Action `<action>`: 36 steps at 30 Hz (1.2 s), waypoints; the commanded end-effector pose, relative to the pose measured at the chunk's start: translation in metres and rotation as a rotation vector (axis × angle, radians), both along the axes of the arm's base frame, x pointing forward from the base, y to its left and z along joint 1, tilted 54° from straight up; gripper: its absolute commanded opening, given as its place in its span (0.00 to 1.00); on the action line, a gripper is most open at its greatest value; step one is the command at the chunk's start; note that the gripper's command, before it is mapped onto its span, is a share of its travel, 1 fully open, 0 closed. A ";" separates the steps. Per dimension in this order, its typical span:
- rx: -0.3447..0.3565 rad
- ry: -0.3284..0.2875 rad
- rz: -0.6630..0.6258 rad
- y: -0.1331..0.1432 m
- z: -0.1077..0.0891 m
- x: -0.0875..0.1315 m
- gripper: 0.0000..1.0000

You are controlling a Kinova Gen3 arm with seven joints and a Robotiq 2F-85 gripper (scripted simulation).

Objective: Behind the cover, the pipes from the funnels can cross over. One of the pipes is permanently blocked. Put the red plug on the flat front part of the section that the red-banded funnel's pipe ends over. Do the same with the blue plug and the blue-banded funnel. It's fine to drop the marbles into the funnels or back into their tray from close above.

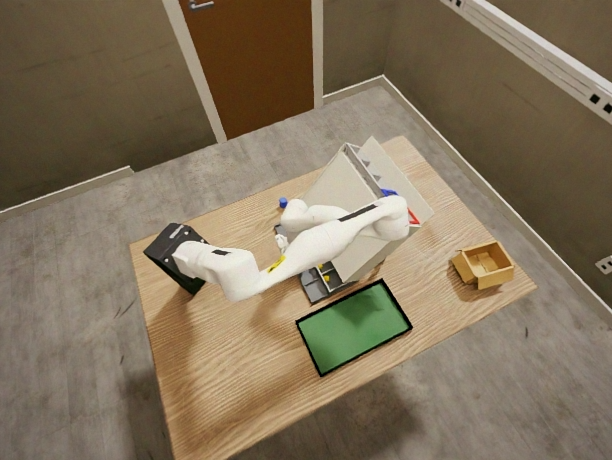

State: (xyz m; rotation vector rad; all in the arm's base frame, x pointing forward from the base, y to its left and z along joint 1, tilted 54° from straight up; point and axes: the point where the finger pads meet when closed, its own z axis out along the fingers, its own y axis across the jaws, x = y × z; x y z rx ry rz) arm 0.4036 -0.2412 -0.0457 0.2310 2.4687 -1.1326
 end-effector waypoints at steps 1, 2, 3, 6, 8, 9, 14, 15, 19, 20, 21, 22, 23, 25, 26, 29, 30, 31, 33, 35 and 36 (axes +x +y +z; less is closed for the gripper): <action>0.000 0.000 0.001 0.001 0.000 0.000 0.42; 0.000 0.000 0.001 0.001 0.000 0.000 0.42; 0.000 0.000 0.001 0.001 0.000 0.000 0.42; 0.000 0.000 0.001 0.001 0.000 0.000 0.42; 0.000 0.000 0.001 0.001 0.000 0.000 0.42; 0.000 0.000 0.001 0.001 0.000 0.000 0.42; 0.000 0.000 0.001 0.001 0.000 0.000 0.42; 0.000 0.000 0.001 0.001 0.000 0.000 0.42; 0.000 0.000 0.001 0.001 0.000 0.000 0.42; 0.000 0.000 0.001 0.001 0.000 0.000 0.42; 0.000 0.000 0.001 0.001 0.000 0.000 0.42; 0.000 0.000 0.001 0.001 0.000 0.000 0.42; 0.000 0.000 0.001 0.001 0.000 0.000 0.42; 0.000 0.000 0.001 0.001 0.000 0.000 0.42; 0.000 0.000 0.001 0.001 0.000 0.000 0.42; 0.000 0.000 0.001 0.001 0.000 0.000 0.42; 0.000 0.000 0.001 0.001 0.000 0.000 0.42; 0.000 0.000 0.001 0.001 0.000 0.000 0.42; 0.000 0.000 0.001 0.001 0.000 0.000 0.42; 0.000 0.000 0.001 0.001 0.000 0.000 0.65; 0.000 0.000 0.001 0.001 0.000 0.000 0.65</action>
